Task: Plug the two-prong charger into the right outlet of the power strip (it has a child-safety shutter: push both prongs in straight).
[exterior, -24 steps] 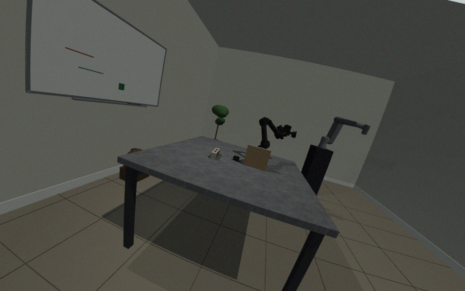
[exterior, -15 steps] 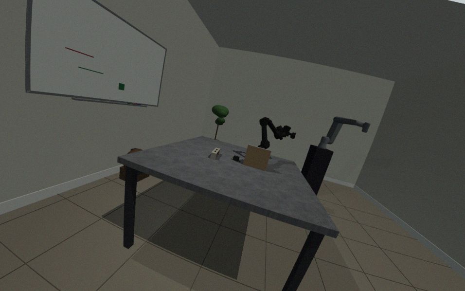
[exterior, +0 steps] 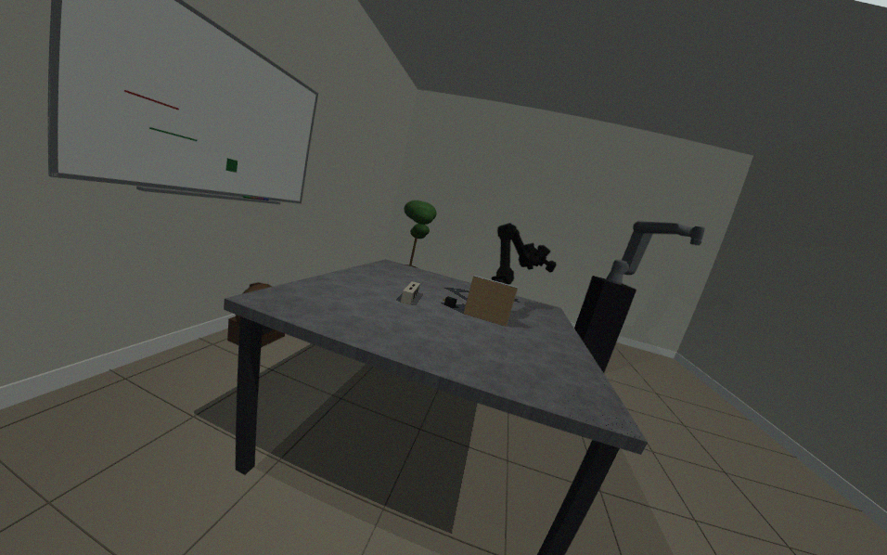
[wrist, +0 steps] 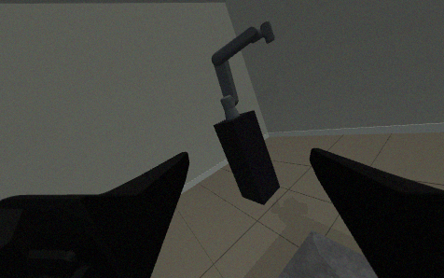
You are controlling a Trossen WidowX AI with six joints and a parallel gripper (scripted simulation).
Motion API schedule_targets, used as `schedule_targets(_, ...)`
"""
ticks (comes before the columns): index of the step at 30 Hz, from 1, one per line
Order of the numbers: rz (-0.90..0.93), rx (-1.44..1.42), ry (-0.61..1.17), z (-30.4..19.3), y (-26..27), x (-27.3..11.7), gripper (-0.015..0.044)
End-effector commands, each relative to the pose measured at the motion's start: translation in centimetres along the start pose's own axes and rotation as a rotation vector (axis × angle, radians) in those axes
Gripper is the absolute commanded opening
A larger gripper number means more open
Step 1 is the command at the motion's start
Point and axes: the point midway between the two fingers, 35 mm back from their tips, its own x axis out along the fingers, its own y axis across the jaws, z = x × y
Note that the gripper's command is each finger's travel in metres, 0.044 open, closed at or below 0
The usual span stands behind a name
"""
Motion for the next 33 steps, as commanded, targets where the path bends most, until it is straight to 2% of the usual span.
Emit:
schedule_targets(1,0.006,0.030,0.050,-1.6,0.6,-0.1,0.0440)
schedule_targets(17,0.019,0.131,0.279,-8.9,3.6,-2.1,0.0440)
schedule_targets(33,0.039,0.199,0.517,-15.6,7.3,-5.8,0.0440)
